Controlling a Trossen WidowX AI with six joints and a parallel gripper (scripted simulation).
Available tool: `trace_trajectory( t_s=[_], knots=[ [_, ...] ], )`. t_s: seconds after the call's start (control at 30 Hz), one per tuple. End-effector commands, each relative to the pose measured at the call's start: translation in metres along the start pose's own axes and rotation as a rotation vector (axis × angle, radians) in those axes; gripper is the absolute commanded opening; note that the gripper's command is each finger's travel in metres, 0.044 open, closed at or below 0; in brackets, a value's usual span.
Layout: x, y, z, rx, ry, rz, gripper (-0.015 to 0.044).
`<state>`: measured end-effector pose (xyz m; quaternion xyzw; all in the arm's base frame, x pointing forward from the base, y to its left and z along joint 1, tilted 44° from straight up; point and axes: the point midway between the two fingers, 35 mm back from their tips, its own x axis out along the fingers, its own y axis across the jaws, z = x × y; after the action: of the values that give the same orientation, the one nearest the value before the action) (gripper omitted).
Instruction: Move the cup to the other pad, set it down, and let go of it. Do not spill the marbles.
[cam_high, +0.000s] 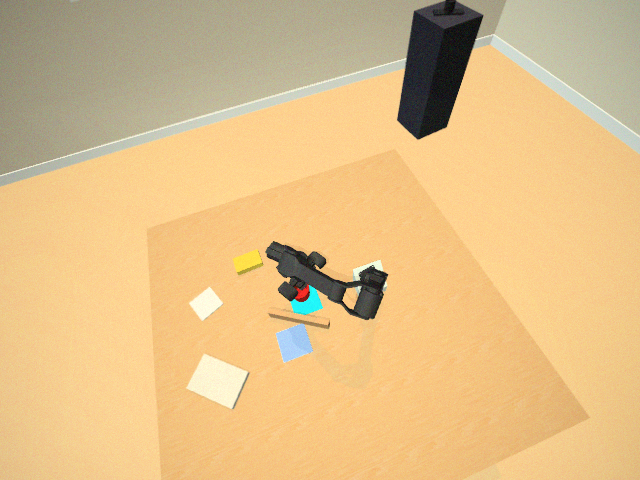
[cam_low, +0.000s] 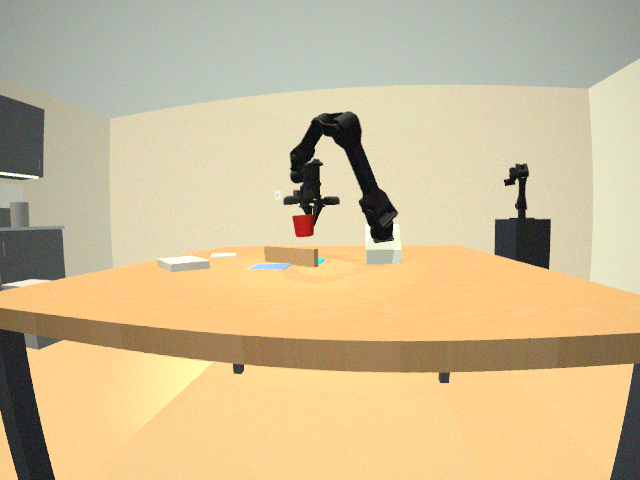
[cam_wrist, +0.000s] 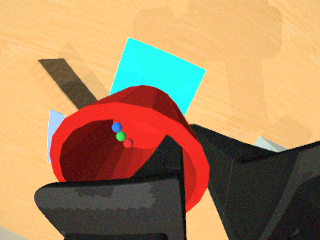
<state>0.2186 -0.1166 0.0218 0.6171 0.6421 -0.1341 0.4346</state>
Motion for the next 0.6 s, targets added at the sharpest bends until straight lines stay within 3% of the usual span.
trace_trajectory(
  t_s=[0.0, 0.57],
  knots=[
    [0.001, -0.010, 0.003, 0.001, 0.002, -0.003, 0.0000],
    [0.021, -0.010, 0.004, 0.000, 0.002, -0.002, 0.0000]
  ],
)
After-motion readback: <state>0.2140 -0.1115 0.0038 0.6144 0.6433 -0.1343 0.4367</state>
